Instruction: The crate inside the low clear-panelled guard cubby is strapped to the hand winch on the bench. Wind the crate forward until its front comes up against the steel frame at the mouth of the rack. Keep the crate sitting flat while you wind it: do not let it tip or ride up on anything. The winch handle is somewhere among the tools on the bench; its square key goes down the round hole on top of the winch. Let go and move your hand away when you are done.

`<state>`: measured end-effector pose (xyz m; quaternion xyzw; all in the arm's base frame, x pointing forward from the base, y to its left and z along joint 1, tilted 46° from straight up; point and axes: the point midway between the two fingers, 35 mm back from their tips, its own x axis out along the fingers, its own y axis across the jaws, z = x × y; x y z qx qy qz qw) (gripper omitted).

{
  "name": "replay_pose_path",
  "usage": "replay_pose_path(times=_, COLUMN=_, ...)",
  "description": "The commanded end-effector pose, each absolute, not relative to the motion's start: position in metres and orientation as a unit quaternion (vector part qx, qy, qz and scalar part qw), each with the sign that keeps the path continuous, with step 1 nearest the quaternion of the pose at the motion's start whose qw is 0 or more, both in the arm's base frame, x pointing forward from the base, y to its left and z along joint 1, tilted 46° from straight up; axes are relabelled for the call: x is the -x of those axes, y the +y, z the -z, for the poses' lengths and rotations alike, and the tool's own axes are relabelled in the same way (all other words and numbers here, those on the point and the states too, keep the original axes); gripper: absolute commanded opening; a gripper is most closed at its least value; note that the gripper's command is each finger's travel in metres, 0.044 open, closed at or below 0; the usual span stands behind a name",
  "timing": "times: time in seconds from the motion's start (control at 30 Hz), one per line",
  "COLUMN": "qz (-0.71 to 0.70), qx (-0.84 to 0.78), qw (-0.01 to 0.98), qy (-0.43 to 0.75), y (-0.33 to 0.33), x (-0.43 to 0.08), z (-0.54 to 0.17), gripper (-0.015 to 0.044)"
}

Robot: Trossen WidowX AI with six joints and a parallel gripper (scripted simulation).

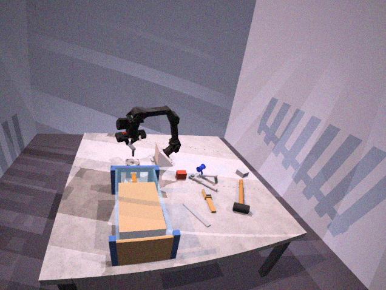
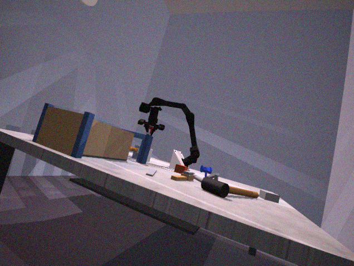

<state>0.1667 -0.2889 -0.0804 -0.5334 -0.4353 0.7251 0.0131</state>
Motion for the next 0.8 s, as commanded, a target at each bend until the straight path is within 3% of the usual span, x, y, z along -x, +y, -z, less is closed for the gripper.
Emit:
replay_pose_path(times=0.0, qz=-0.728, qx=0.532, qw=0.013, qy=-0.433, y=-0.286, x=-0.166, z=0.084, gripper=0.0000)
replay_pose_path(times=0.77, qz=-0.729, qx=0.529, qw=0.011, qy=-0.434, y=-0.266, x=-0.164, z=0.101, gripper=0.0000)
